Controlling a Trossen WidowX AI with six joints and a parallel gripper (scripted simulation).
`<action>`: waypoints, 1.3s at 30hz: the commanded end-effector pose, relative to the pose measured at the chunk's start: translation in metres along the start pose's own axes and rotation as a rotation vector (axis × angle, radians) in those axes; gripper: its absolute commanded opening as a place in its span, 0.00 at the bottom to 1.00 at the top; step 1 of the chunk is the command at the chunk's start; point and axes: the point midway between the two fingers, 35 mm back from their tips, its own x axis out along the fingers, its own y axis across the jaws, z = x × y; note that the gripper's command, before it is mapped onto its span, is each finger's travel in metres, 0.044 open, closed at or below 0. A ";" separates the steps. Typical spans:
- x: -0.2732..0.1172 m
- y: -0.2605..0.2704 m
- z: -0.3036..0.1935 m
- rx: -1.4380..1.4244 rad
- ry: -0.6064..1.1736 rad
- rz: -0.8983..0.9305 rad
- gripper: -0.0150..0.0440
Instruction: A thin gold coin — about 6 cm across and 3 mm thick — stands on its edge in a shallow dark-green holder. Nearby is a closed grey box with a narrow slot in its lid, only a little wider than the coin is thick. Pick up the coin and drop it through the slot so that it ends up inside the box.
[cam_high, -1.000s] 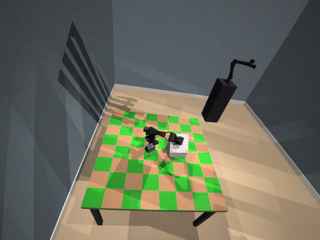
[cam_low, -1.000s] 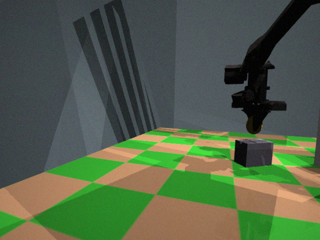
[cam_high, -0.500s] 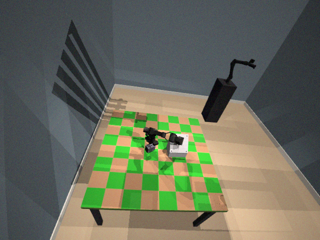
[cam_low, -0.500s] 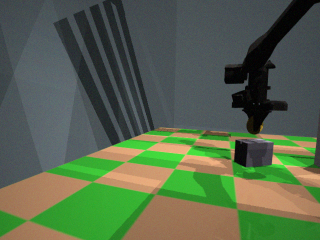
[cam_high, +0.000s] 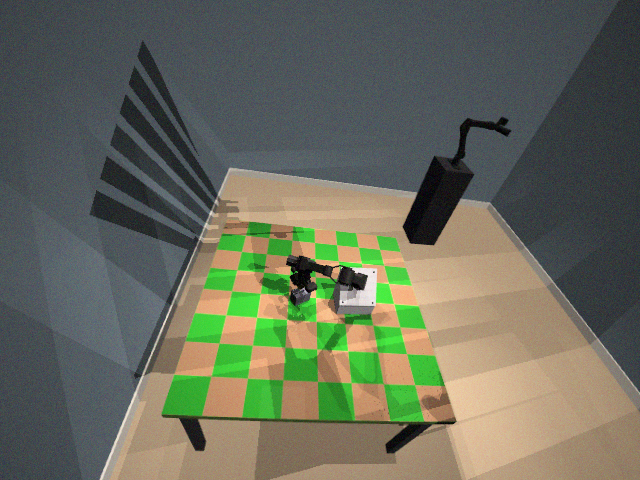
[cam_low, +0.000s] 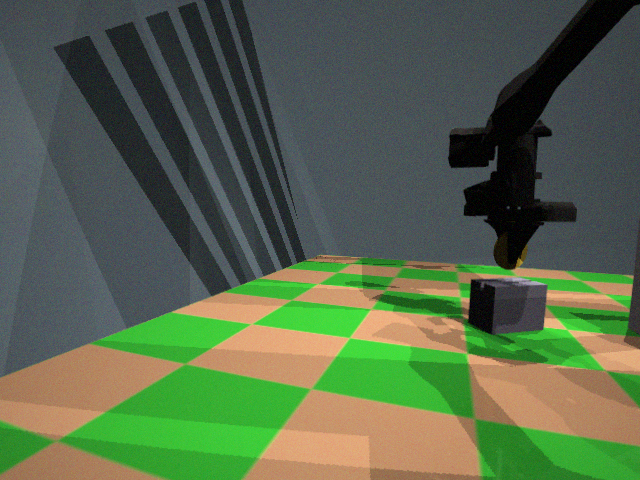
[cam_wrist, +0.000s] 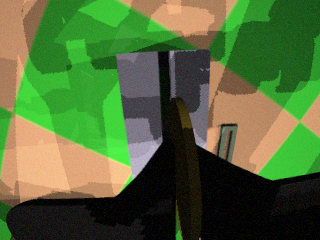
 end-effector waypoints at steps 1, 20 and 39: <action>-0.001 0.002 0.001 0.003 -0.002 0.001 0.26; 0.006 0.002 0.000 0.007 0.000 0.000 0.25; 0.016 0.001 0.000 0.007 0.000 0.001 0.25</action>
